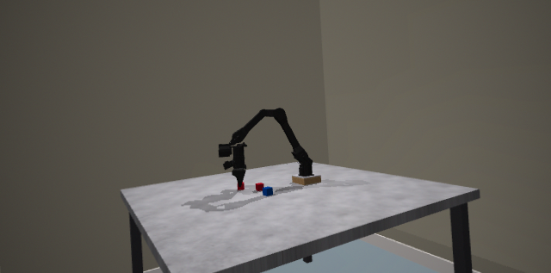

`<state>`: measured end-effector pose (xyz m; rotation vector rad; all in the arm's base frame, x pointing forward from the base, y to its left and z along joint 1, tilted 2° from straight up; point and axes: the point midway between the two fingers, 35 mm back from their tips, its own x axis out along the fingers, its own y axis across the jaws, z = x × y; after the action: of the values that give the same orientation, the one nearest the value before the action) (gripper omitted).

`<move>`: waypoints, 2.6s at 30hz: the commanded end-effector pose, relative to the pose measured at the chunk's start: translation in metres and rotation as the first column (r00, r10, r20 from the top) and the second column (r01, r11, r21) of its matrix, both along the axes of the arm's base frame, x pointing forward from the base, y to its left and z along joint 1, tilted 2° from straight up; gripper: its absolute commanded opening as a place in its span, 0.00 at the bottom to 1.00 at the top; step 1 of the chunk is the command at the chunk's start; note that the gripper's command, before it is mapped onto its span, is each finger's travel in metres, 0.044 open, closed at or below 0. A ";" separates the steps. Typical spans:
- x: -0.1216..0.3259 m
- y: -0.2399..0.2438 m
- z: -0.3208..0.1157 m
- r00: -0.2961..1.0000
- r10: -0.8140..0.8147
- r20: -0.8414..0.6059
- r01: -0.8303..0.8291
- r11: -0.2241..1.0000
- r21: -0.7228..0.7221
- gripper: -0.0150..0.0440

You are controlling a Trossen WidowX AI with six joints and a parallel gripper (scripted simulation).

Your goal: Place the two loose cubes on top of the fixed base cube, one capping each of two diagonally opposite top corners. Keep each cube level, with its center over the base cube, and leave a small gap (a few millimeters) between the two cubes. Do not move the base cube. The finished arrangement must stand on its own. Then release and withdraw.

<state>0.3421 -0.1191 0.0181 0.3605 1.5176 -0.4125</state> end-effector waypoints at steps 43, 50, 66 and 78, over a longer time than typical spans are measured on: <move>-0.002 0.004 0.103 1.000 0.003 -0.006 -0.003 1.000 0.006 0.43; -0.002 0.009 0.106 1.000 0.003 -0.005 -0.003 1.000 0.008 0.43; -0.002 0.059 0.099 1.000 -0.002 0.000 0.002 1.000 0.020 0.43; -0.006 0.095 0.092 1.000 -0.015 0.001 0.015 1.000 0.027 0.43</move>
<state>0.3386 -0.0321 0.1130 0.3852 1.5177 -0.4022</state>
